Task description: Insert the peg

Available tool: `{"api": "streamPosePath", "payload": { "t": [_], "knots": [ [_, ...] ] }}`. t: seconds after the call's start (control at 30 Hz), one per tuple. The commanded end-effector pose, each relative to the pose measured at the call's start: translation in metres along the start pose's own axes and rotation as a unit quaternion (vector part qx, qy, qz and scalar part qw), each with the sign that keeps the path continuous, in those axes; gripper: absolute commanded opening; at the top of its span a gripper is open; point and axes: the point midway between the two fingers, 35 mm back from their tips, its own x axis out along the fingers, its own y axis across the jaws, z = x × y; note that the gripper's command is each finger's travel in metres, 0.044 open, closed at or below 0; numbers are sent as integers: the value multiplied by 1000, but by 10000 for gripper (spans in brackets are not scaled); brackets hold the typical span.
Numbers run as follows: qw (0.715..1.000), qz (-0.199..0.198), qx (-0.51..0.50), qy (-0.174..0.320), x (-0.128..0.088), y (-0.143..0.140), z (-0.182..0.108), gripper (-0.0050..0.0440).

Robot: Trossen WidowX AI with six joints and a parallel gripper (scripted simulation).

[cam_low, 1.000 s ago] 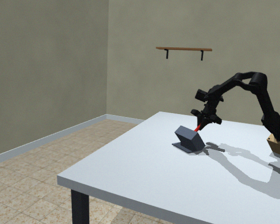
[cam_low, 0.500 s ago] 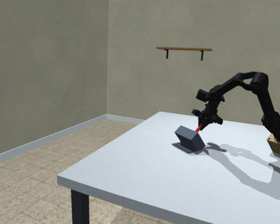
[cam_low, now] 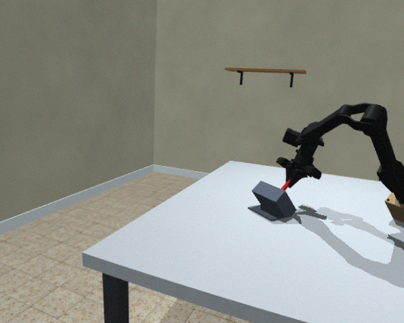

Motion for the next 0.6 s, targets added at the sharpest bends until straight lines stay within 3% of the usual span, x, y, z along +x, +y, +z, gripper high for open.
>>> {"api": "streamPosePath", "payload": {
  "t": [0.0, 0.57],
  "knots": [
    [1000, 2, -8, 3, -1, 2, -5, 0],
    [1000, 2, -8, 3, -1, -1, -4, 0]
  ]
}}
